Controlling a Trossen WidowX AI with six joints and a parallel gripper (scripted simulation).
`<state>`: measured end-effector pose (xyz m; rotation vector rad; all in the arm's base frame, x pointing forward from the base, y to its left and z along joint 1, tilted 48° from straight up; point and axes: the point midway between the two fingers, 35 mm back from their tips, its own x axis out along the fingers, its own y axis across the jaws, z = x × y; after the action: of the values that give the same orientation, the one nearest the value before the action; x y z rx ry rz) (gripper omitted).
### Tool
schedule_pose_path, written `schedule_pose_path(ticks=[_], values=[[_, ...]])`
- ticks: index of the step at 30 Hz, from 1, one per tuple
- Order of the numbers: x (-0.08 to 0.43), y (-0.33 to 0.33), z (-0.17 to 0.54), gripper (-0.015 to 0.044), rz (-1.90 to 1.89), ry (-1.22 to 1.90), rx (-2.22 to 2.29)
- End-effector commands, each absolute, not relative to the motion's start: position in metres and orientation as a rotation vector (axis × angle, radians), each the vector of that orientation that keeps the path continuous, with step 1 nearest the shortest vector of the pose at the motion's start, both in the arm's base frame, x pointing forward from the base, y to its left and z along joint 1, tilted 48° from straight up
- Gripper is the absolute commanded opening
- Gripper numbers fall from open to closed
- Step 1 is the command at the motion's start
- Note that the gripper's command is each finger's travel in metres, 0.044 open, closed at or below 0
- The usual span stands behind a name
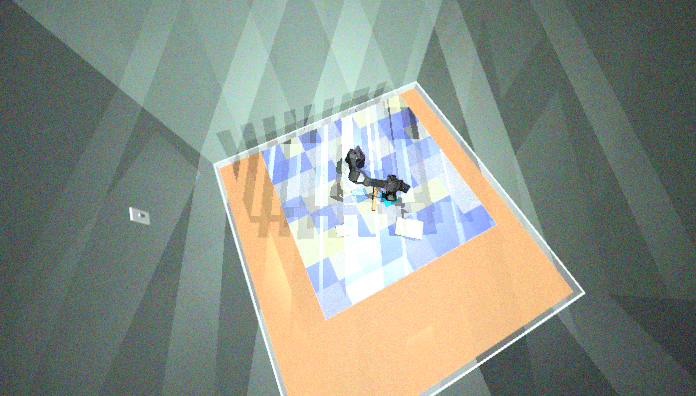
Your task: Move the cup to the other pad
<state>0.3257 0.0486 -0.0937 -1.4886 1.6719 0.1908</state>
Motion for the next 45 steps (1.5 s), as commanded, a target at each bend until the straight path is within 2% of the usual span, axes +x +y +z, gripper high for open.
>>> schedule_pose_path(ticks=[1,32,43,45], values=[[0.327,0.053,-0.090,0.0128,0.188,1.668,-1.484],[0.312,0.087,-0.062,0.0128,0.195,1.672,-1.497],[0.312,0.088,-0.063,0.0416,0.198,1.679,-1.509],[0.311,0.093,-0.058,0.0440,0.199,1.678,-1.507]])
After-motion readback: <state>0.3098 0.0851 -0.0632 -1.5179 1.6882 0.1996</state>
